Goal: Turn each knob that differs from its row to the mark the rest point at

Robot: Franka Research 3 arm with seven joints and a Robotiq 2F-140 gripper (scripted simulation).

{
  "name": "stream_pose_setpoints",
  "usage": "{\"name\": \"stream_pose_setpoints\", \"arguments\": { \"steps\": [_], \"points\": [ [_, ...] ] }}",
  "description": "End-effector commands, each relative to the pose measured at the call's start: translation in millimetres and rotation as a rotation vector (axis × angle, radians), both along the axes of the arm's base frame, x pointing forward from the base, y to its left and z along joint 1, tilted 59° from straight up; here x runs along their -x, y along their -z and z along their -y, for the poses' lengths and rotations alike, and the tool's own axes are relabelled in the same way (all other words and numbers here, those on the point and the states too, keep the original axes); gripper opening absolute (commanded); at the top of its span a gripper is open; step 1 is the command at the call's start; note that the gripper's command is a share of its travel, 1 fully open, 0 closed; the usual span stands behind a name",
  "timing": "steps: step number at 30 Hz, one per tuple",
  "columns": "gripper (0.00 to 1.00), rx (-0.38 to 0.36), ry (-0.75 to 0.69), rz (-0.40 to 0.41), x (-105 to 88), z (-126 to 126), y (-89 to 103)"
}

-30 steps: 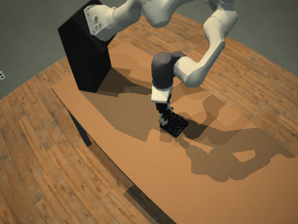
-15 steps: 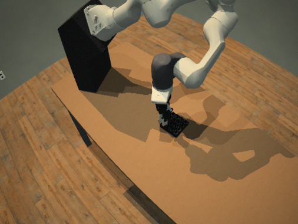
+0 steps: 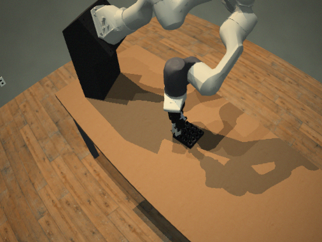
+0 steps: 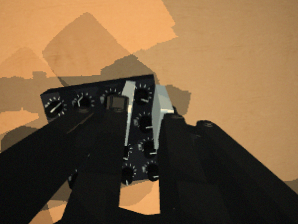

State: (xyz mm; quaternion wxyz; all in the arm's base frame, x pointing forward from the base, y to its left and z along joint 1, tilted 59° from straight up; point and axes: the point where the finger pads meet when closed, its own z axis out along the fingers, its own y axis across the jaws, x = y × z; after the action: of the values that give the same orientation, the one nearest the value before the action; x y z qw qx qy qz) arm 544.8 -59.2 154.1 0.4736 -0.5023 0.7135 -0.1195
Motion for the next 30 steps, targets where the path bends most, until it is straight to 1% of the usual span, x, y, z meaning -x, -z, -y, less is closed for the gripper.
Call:
{"name": "stream_pose_setpoints", "arguments": {
  "steps": [1,17,18,30],
  "points": [
    [0.12,0.006,0.000,0.004,-1.1,1.1,-0.7],
    [0.12,0.006,0.000,0.004,-1.1,1.1,-0.7],
    [0.05,0.006,0.000,0.004,-1.1,1.1,-0.7],
    [0.05,0.006,0.000,0.004,-1.1,1.1,-0.7]
  ]
}}
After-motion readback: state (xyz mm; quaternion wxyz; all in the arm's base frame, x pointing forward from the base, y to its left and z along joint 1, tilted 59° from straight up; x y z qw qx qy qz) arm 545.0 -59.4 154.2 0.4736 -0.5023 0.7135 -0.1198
